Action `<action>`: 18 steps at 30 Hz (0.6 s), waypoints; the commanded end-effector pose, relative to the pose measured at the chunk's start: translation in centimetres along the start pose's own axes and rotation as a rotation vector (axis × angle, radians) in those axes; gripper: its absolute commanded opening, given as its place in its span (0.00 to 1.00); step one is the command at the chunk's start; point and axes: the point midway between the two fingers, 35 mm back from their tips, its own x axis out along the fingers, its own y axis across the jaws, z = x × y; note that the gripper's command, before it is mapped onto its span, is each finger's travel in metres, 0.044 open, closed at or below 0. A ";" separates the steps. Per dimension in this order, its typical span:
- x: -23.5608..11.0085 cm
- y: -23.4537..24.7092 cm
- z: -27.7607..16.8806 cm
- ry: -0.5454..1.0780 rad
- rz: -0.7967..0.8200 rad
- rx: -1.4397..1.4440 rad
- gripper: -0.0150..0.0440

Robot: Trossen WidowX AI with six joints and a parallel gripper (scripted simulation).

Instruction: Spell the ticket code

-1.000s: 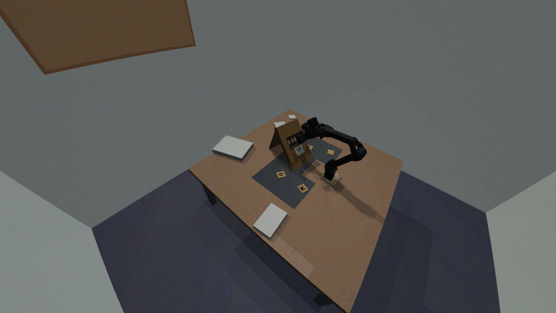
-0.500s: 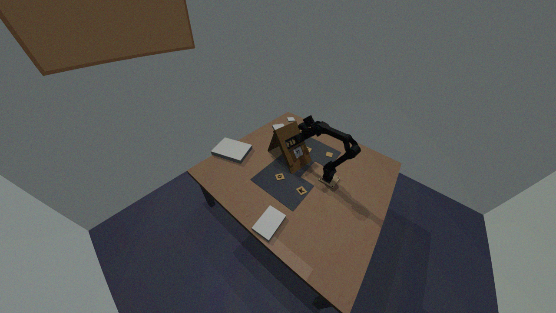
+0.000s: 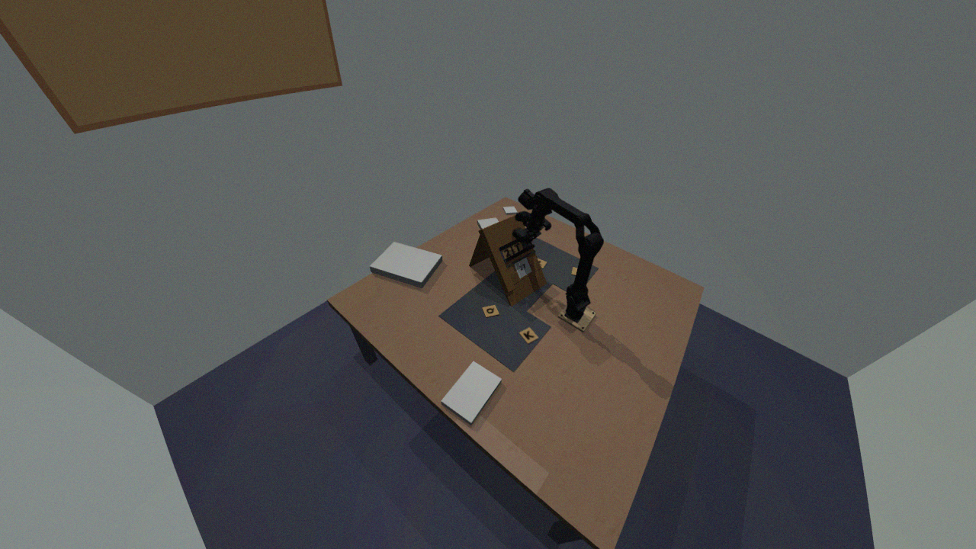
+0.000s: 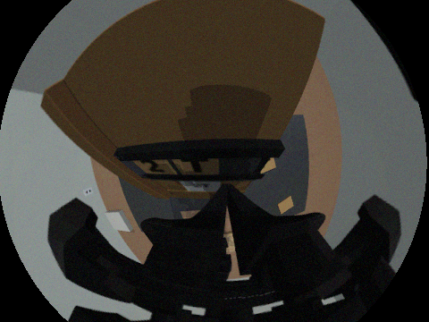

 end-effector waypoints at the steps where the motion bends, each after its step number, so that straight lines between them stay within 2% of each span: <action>1: -0.1 -0.1 -0.1 0.032 0.008 -0.007 0.25; 18: 0.7 0.0 0.4 0.032 0.008 -0.008 0.25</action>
